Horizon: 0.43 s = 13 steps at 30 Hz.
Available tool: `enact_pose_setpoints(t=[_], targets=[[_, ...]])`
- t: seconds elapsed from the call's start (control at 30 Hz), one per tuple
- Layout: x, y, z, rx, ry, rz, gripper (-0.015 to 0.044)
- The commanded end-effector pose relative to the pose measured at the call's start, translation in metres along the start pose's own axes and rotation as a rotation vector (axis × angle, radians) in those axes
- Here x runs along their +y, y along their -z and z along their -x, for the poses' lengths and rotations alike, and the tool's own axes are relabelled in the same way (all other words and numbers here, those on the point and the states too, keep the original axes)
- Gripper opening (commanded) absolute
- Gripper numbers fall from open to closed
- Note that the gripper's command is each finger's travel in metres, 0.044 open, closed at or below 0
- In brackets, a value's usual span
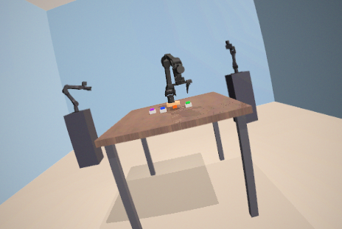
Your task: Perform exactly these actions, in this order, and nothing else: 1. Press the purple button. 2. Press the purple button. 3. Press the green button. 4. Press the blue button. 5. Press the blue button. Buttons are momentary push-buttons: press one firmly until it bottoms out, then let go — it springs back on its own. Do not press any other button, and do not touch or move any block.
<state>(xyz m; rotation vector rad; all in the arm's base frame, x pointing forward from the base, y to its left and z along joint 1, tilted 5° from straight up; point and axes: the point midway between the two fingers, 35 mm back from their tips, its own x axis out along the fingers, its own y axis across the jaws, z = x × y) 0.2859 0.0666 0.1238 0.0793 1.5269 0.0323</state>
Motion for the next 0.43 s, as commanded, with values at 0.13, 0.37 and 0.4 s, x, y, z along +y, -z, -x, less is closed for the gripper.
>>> enact_pose_setpoints(t=[0.13,0.37,0.4], targets=[[0.068,0.016,0.018,0.004,-0.011,-0.04,0.04],[0.102,0.032,0.028,0.007,-0.02,-0.058,0.04],[0.102,0.032,0.028,0.007,-0.02,-0.058,0.04]])
